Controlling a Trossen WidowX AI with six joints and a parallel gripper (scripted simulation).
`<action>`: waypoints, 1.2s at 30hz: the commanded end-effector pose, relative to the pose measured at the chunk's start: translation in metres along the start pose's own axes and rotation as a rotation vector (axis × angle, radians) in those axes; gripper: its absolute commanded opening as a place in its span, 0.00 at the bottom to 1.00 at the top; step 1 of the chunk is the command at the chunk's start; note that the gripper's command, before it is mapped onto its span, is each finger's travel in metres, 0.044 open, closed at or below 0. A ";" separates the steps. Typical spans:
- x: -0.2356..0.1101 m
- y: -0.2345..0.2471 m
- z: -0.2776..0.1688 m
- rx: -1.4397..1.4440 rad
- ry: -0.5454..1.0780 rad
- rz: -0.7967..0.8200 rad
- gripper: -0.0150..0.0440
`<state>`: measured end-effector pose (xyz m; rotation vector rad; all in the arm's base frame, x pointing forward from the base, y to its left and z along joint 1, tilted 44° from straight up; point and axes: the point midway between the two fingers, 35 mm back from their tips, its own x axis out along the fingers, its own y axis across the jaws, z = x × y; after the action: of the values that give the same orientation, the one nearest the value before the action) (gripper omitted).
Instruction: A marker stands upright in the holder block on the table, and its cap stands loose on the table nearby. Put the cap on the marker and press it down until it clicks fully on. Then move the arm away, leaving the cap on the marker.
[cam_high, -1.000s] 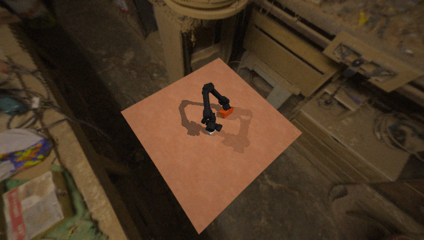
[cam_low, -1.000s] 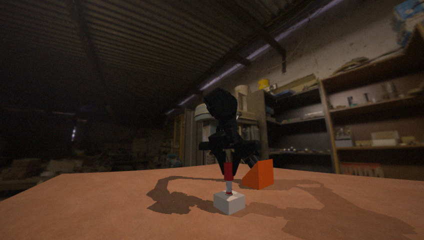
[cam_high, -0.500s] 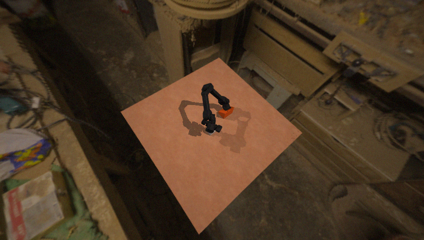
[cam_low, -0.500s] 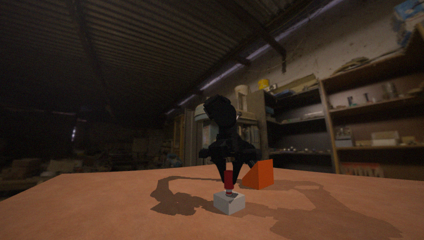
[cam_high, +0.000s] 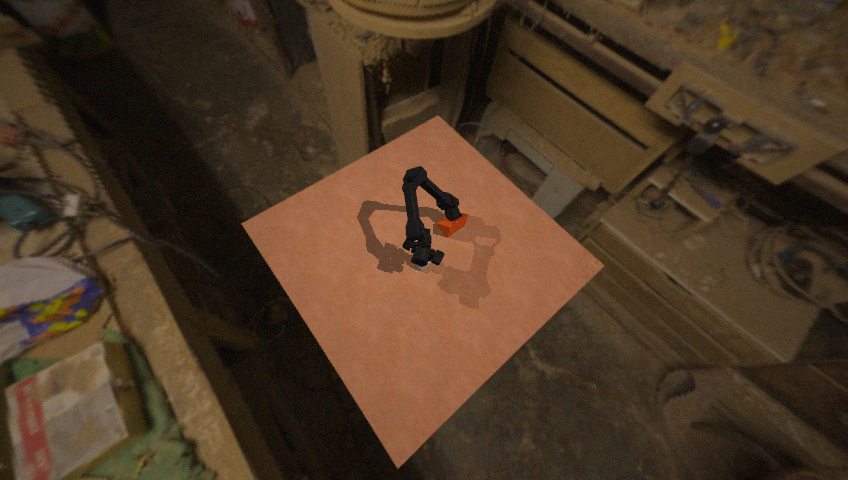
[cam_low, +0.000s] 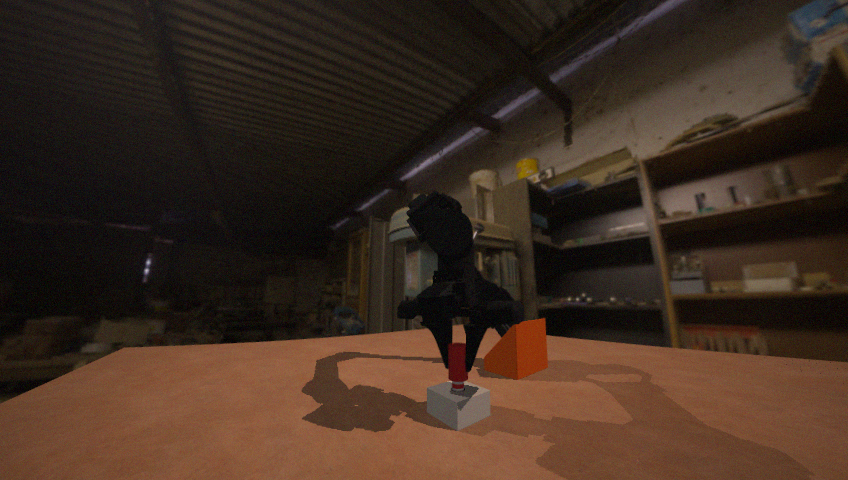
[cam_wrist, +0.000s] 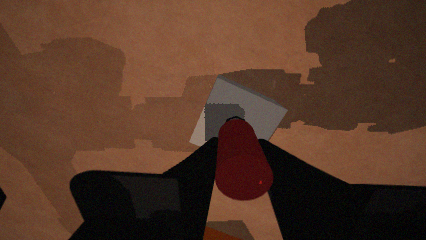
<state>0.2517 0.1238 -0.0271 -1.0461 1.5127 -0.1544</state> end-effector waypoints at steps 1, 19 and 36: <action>0.000 0.000 0.000 0.000 0.000 0.000 0.57; -0.065 0.001 0.001 -0.001 0.000 0.004 1.00; -0.066 0.004 -0.001 0.403 -0.003 0.001 0.51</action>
<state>0.2401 0.1693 0.0198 -0.7739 1.4234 -0.3987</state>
